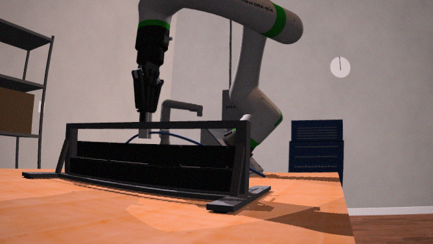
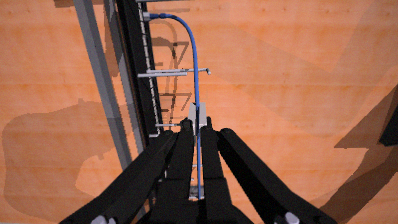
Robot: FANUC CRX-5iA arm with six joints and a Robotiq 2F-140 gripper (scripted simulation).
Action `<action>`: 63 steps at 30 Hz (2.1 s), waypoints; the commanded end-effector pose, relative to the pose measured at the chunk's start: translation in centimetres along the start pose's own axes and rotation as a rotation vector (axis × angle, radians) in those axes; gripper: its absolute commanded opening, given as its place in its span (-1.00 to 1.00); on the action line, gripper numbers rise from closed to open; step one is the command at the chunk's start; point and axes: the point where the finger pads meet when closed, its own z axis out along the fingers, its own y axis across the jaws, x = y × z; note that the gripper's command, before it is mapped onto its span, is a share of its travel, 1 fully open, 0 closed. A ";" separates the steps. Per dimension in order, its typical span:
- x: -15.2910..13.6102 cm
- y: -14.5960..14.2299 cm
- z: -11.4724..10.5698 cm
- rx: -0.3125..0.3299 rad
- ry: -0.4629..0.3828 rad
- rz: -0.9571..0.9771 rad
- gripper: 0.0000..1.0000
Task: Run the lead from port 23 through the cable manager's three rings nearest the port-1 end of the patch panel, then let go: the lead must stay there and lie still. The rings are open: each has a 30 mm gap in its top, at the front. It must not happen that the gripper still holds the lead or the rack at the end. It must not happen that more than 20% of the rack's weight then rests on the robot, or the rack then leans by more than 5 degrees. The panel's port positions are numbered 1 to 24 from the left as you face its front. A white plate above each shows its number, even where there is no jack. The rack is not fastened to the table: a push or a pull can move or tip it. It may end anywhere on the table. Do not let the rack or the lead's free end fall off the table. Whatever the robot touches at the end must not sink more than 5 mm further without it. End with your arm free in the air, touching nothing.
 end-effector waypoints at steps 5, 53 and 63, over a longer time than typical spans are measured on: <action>0.0 0.0 0.1 0.001 0.000 0.000 -1.00; 0.0 0.0 4.2 0.001 0.000 0.000 -1.00; 0.0 0.0 4.9 0.001 0.000 0.000 -1.00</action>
